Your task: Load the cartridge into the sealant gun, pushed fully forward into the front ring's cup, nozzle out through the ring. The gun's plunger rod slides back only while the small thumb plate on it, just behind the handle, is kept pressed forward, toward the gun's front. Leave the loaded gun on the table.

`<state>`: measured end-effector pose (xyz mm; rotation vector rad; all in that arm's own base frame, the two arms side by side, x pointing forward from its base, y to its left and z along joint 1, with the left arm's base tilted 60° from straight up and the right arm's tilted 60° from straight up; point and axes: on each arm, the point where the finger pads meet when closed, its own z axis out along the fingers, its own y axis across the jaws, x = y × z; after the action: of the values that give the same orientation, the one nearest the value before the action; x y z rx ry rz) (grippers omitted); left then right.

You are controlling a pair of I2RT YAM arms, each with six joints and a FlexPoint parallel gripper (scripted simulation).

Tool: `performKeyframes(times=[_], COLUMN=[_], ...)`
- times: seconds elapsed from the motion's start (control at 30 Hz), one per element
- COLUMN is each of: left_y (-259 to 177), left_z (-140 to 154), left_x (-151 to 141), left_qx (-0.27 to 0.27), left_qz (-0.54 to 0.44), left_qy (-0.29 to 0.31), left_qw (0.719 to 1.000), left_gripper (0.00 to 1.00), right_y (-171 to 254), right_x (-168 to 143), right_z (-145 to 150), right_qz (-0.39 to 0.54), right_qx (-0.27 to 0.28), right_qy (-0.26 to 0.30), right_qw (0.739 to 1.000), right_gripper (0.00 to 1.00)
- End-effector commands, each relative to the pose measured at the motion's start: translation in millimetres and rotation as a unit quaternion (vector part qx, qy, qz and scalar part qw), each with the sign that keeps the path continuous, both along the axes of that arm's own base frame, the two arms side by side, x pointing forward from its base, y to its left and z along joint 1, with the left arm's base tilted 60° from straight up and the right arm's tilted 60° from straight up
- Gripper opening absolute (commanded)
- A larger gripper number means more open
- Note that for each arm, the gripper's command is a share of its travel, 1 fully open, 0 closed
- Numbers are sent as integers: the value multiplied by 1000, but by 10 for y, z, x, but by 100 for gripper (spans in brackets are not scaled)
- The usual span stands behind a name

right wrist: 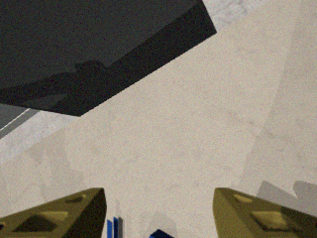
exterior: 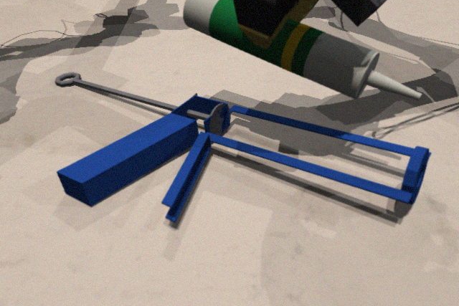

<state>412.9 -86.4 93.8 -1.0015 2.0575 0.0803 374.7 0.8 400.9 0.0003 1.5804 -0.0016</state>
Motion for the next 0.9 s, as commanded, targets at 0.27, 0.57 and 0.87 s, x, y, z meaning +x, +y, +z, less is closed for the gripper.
performKeyframes(times=[0.27, 0.57, 0.87], left_y=[-75, -127, -290], left_z=[-45, 29, -61], left_x=[298, 386, 442], left_qx=[1, -6, -1], left_qz=[-13, -15, -31], left_qy=[12, -3, 6], left_qw=[1000, 1000, 1000], left_gripper=[0, 0, 0], right_y=[-9, -9, -9], right_x=[-8, -8, -8], right_z=[-9, -9, -9], right_qz=[0, 0, 0], right_qx=[5, 5, 5], right_qy=[2, 2, 2], right_qw=[1000, 1000, 1000], right_gripper=[52, 52, 52])
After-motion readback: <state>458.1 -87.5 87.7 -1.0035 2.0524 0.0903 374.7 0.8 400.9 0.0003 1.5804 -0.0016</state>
